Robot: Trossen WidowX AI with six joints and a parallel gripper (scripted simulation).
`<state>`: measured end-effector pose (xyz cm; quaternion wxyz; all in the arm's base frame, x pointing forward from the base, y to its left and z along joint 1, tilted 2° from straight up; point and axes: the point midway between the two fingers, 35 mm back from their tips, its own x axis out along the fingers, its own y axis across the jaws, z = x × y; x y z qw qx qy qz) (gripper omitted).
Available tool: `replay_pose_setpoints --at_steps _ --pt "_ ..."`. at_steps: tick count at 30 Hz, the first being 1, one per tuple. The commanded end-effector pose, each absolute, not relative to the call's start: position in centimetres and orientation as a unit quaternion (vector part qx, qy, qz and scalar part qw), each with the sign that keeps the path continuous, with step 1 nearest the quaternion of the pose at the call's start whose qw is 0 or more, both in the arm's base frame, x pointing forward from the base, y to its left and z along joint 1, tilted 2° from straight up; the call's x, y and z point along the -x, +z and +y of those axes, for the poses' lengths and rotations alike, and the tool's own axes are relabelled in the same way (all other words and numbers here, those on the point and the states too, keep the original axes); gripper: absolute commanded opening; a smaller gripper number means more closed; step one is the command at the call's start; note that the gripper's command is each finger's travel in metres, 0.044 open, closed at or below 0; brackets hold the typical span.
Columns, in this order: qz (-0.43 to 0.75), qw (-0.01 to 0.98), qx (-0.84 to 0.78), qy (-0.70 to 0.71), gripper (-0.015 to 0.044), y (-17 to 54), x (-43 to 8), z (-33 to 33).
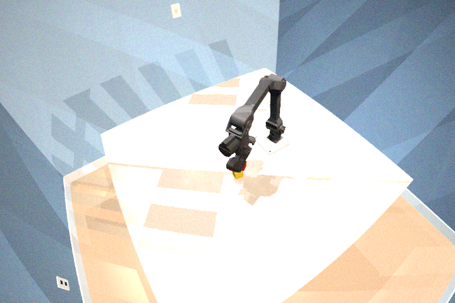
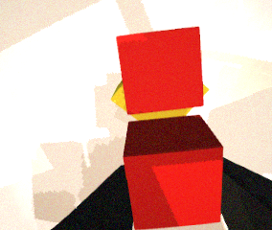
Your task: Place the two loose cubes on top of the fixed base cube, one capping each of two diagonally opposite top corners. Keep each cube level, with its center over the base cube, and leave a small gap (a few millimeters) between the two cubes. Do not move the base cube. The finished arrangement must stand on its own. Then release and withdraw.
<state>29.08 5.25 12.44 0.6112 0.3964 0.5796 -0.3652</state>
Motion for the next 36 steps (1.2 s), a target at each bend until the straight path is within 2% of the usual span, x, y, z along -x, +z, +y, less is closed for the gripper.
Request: replay_pose_setpoints --at_steps 1,34,36 --pt "0.580 0.611 -0.394 -0.368 0.0105 11.6 -29.1 5.2" --pt "0.581 0.613 -0.391 -0.365 0.0105 9.9 -29.3 5.2" --pt "0.581 0.613 -0.391 -0.365 0.0157 9.9 -29.3 5.2"
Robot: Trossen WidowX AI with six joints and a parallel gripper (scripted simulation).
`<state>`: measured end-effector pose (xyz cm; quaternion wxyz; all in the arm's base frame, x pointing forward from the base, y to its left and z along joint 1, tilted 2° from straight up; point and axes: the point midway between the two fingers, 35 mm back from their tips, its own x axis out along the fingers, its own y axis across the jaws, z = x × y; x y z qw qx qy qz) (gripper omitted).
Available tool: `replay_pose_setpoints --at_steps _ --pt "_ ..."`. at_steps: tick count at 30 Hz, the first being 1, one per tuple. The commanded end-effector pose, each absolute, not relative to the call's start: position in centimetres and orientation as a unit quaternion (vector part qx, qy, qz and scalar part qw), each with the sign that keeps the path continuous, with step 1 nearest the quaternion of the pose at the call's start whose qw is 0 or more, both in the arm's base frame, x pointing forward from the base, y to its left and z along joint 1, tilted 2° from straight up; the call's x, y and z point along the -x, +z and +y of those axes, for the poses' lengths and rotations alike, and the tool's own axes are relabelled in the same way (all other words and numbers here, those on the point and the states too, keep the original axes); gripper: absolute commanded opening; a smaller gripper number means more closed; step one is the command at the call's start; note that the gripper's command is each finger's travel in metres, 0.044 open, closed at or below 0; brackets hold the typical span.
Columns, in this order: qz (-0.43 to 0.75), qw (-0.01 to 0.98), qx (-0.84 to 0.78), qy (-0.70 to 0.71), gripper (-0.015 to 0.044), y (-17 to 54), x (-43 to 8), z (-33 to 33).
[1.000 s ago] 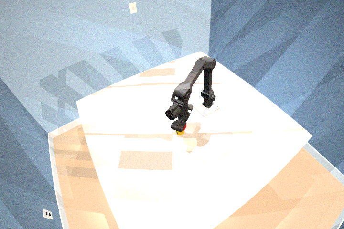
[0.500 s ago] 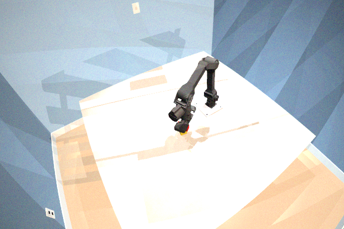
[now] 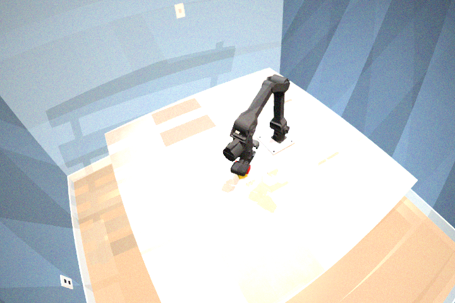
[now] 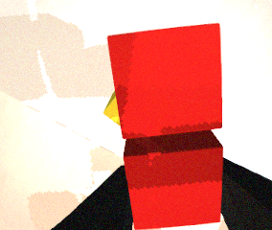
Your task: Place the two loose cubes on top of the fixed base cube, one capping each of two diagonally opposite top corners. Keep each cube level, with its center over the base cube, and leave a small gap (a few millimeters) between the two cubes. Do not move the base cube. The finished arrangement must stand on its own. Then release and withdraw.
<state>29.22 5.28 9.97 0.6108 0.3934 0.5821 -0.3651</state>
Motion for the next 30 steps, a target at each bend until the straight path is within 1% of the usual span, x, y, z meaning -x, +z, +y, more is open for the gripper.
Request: replay_pose_setpoints --at_steps 1,2,7,30 --pt "0.581 0.613 -0.391 -0.365 0.0184 9.9 -29.3 5.2" --pt "0.581 0.613 -0.391 -0.365 0.0205 9.9 -29.3 5.2" --pt "0.581 0.613 -0.391 -0.365 0.0205 9.9 -29.3 5.2" --pt "0.582 0.611 -0.393 -0.365 0.0205 14.2 -29.0 5.3"
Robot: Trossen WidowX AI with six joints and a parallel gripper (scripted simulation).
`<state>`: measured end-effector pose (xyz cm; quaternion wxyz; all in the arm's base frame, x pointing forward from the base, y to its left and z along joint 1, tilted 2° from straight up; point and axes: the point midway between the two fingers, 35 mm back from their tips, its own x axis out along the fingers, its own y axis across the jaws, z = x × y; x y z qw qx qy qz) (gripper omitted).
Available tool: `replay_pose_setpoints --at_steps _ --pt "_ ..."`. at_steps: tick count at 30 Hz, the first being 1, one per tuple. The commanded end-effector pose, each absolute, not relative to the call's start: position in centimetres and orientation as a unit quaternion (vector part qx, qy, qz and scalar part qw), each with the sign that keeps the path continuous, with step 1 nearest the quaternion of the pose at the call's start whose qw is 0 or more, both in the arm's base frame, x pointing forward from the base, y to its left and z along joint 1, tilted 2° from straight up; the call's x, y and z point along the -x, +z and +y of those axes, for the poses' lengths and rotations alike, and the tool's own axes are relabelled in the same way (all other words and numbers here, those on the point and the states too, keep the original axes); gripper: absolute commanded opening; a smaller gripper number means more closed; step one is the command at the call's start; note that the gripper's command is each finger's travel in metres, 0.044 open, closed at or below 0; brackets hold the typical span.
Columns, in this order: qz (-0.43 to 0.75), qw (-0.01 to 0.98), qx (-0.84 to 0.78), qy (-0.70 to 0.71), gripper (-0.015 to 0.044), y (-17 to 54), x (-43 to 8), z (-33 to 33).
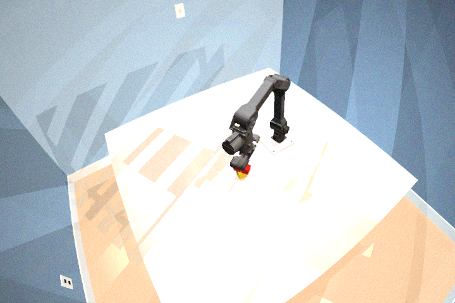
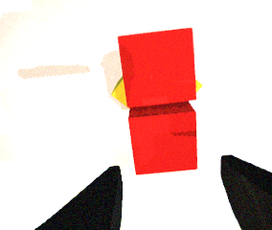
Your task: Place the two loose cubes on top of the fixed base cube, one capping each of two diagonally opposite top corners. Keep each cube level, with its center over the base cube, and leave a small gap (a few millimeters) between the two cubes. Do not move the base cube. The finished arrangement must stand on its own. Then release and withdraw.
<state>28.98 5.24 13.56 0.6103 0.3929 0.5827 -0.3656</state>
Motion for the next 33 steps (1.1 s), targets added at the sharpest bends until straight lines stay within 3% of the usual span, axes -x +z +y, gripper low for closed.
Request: replay_pose_setpoints --at_steps 1,15,23,29,33 --pt "0.582 0.611 -0.393 -0.365 0.0205 14.4 -29.0 5.2" --pt "0.582 0.611 -0.393 -0.365 0.0205 16.3 -28.9 5.2" --pt "0.583 0.610 -0.393 -0.365 0.0400 16.4 -28.7 7.0" --pt "0.585 0.608 -0.396 -0.363 0.0400 16.6 -27.1 14.7" --pt "0.586 0.607 -0.396 -0.363 0.0400 16.6 -26.8 15.5"
